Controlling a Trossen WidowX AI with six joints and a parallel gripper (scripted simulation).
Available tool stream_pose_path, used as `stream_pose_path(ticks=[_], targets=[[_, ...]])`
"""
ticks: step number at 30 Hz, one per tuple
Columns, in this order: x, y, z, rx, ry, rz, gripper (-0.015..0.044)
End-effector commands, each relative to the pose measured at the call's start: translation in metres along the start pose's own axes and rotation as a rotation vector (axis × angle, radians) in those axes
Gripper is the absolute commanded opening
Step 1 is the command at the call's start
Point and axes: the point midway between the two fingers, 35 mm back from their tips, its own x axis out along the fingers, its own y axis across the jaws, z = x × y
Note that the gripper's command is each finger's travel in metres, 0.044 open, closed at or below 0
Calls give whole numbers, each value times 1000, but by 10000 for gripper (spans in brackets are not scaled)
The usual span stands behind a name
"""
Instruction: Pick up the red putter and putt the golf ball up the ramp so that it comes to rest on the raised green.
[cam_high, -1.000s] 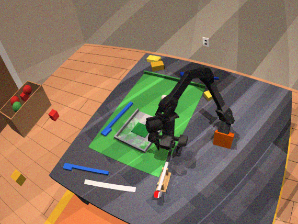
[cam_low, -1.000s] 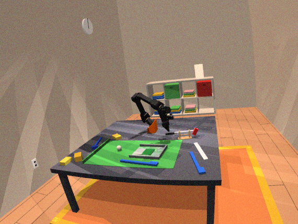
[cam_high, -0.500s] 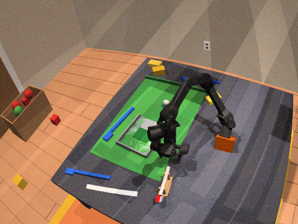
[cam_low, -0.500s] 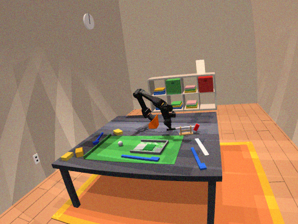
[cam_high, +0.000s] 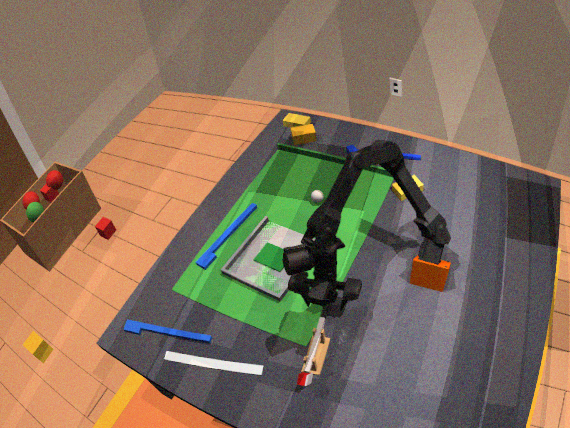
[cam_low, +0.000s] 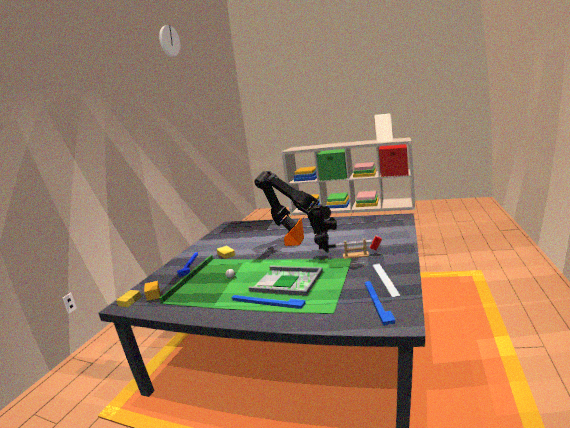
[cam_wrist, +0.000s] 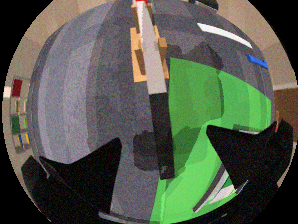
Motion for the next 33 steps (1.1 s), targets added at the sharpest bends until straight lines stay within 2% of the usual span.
stream_pose_path(ticks=[1, 22, 33], targets=[[7, 3, -3, -8, 10, 8, 440], [24, 3, -9, -7, 10, 8, 440], [22, 1, -7, 1, 3, 3, 151]])
